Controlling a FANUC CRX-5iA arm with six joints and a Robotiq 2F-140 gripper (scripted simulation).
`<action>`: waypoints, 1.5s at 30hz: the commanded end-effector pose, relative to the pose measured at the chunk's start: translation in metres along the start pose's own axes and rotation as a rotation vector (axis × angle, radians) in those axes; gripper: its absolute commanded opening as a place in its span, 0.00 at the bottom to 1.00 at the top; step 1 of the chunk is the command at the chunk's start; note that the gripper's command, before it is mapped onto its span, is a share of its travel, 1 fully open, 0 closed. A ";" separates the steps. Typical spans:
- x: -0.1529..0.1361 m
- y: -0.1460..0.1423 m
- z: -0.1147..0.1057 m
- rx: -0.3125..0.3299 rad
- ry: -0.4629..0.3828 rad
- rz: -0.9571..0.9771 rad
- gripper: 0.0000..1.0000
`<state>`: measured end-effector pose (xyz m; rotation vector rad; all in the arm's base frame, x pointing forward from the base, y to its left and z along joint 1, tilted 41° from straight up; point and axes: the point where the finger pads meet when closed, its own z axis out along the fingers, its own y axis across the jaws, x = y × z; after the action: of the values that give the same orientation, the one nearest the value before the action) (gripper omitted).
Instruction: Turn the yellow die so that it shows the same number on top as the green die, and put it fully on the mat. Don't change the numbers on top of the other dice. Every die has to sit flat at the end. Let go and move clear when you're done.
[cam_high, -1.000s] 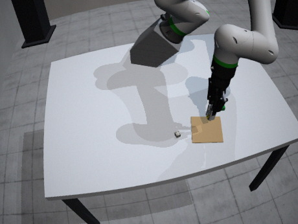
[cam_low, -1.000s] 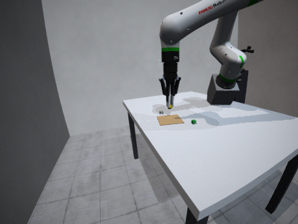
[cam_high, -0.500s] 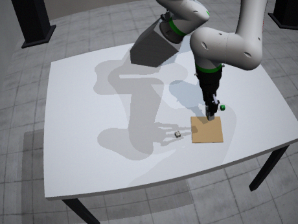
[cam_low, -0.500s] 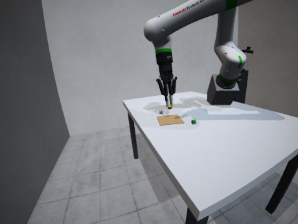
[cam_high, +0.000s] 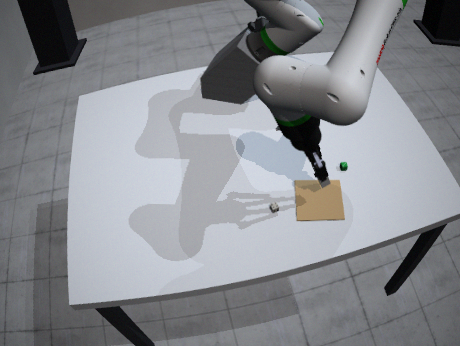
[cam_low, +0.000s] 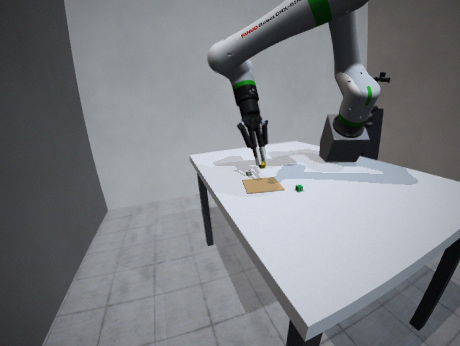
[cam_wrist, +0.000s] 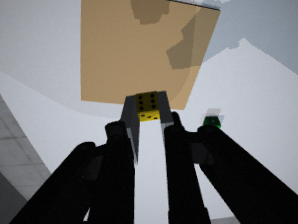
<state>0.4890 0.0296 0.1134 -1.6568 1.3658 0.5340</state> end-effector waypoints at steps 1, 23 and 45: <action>0.001 0.000 0.001 -0.004 -0.079 -0.001 0.09; 0.016 -0.001 0.001 0.003 -0.417 -0.006 0.09; 0.017 -0.001 0.003 0.003 -0.417 -0.006 0.09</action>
<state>0.4948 0.0225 0.0995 -1.4441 1.0528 0.8215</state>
